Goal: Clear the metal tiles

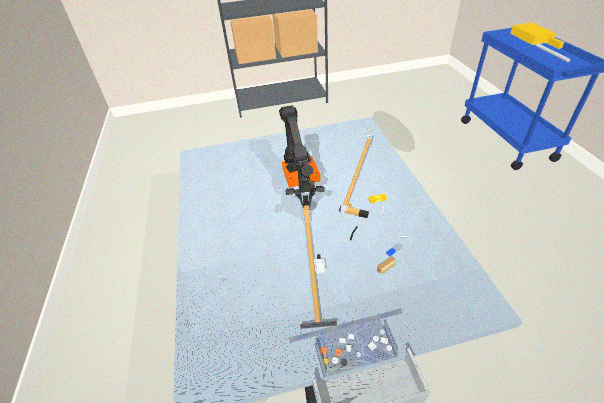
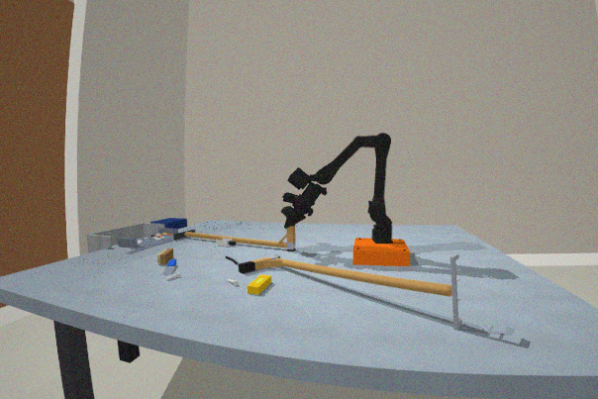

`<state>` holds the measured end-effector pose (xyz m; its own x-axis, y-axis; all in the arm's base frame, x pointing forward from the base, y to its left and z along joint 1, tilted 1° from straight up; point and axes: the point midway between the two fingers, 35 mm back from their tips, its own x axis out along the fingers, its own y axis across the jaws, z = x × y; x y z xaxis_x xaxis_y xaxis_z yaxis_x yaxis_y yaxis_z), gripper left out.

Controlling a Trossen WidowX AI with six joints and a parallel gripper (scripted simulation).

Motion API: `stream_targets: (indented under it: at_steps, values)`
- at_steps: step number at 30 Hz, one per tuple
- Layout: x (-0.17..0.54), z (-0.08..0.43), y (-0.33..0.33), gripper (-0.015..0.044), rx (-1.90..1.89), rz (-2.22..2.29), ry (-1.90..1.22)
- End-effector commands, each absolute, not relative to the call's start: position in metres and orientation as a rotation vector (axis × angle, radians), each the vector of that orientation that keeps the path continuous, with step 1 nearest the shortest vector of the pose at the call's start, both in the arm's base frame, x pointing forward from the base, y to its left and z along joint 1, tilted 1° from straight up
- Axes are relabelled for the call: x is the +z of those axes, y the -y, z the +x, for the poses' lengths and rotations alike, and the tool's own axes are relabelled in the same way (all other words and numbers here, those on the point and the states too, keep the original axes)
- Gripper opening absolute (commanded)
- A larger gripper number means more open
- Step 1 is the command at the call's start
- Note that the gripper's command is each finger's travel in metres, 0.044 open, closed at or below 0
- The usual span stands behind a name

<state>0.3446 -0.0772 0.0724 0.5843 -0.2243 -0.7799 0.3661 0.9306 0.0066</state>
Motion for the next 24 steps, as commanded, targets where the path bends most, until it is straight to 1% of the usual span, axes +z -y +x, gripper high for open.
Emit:
stream_targets:
  at_steps: [1,24]
  values:
    - [0.073,0.344,0.077,0.0000,-0.348,0.173,-0.883]
    - [0.075,0.353,0.056,0.0000,-0.310,0.157,-0.885]
